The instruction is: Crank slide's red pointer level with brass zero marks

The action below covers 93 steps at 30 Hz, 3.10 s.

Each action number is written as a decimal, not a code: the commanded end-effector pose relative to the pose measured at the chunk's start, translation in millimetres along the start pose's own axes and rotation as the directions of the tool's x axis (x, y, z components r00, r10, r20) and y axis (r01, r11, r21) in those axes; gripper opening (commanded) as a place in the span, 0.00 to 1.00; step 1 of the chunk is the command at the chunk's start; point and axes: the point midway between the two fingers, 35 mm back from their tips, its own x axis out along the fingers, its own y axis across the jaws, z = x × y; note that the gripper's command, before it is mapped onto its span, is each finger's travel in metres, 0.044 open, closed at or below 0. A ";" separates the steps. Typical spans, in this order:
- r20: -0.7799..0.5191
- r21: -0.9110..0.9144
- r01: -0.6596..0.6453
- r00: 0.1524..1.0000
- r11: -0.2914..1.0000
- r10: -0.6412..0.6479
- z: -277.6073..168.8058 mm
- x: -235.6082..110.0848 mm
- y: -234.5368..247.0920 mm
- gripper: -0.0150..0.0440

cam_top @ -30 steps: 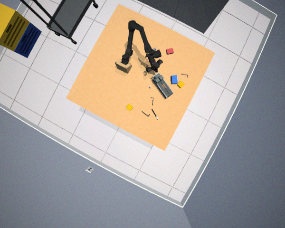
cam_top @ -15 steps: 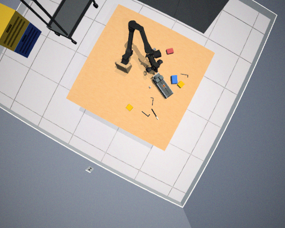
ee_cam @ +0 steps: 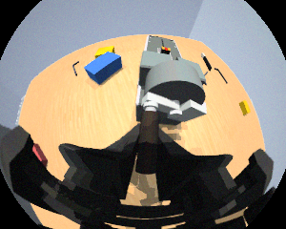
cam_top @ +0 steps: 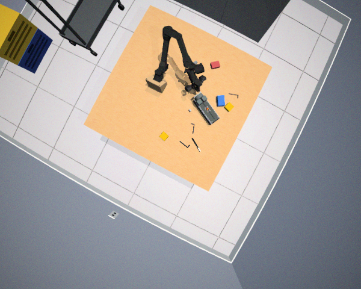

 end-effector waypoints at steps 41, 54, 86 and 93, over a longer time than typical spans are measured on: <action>0.000 -0.001 0.004 1.000 1.000 -0.004 44.1 -41.3 -0.2 1.00; -0.012 -0.020 -0.020 1.000 1.000 0.020 94.9 -66.0 -3.6 1.00; -0.056 -0.183 -0.265 0.964 0.947 0.259 159.7 32.8 -57.0 1.00; -0.055 -0.183 -0.268 0.963 0.946 0.262 141.1 49.3 -57.1 1.00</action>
